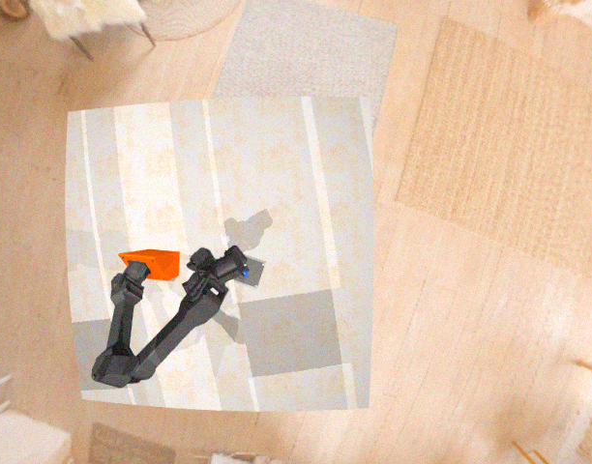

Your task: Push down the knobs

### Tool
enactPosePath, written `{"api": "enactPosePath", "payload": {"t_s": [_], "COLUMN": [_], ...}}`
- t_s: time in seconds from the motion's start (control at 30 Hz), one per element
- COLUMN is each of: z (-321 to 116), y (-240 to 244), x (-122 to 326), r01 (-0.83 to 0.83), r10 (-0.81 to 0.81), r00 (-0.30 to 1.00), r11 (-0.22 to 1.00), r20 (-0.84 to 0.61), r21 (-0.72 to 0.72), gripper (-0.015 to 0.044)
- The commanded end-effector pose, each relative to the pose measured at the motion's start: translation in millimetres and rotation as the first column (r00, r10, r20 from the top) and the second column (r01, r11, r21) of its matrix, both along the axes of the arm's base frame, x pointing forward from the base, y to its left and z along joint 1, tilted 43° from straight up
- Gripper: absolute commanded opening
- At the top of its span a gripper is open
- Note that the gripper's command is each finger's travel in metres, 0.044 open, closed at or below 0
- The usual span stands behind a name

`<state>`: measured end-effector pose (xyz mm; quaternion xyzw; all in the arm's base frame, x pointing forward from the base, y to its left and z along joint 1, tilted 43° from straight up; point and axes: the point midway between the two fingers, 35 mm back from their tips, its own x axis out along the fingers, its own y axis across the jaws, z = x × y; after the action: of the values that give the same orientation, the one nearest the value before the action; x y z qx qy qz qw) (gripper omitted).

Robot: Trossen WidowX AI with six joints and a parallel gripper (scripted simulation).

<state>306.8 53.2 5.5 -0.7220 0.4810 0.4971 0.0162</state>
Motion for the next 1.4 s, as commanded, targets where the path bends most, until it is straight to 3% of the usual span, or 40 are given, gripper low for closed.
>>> {"api": "enactPosePath", "payload": {"t_s": [0.0,0.3,0.6,1.0,1.37], "z": [-0.2,-0.9,-1.7,-2.6,-3.5], "y": [-0.6,-1.3,-2.0,-2.9,-3.8], "x": [0.5,0.6,0.7,0.7,0.8], "r01": [0.089,0.306,0.490,0.654,0.701], "r10": [-0.089,-0.311,-0.506,-0.691,-0.761], "r00": [0.992,0.905,0.731,0.391,0.019], "r11": [0.996,0.950,0.856,0.673,0.473], "r20": [0.087,0.289,0.459,0.608,0.649], "r21": [0.006,0.064,0.163,0.344,0.534], "gripper": [0.0000,0.0000,0.0000,0.0000,0.0000]}}
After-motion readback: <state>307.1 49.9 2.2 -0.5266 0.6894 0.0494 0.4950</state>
